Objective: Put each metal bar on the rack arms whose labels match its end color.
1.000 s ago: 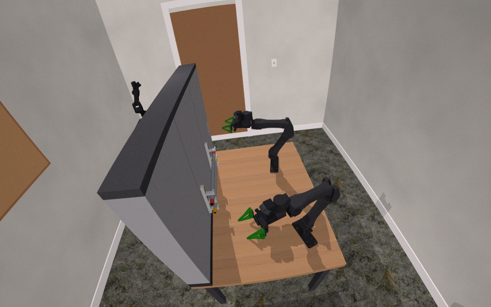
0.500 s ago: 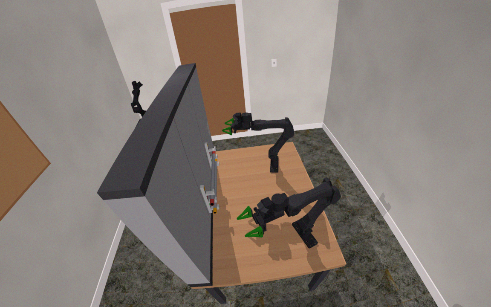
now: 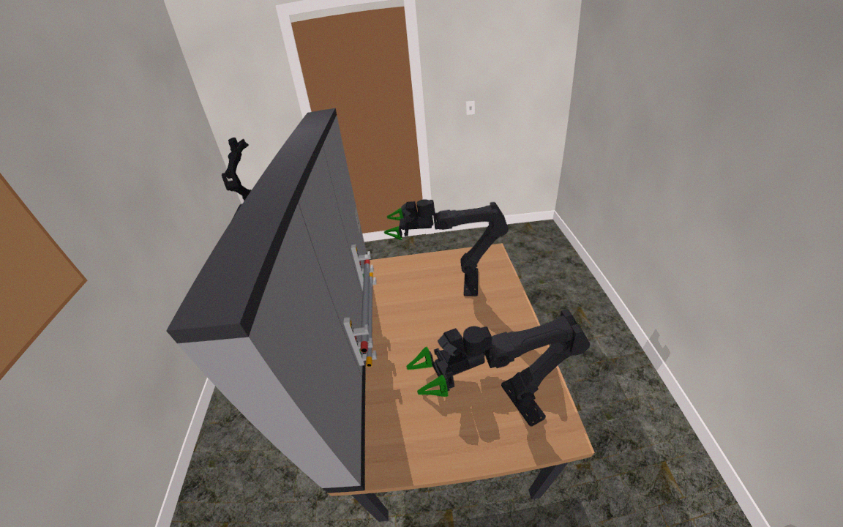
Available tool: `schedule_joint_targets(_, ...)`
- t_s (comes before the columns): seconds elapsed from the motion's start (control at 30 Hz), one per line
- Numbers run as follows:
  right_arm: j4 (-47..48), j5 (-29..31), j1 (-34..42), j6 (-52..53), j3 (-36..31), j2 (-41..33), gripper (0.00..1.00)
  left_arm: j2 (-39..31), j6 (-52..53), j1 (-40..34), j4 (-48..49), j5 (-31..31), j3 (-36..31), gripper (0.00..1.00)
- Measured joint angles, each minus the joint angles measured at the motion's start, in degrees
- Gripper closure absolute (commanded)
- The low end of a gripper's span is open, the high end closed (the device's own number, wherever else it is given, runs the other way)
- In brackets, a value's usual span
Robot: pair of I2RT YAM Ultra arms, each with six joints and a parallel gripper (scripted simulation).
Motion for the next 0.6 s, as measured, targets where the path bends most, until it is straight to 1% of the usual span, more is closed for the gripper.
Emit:
schedule_joint_targets(0.33,2.25,3.02,4.33,-7.17,-4.20,-1.97,0.00,-0.59,7.37,-7.91,3.50,-6.01,-3.85,0.00)
schedule_joint_targets(0.6,3.98,5.18,6.97,-12.11,-6.45,-3.17,0.00,-0.59,12.48,-12.57,6.25,-10.12,-5.75,0.00)
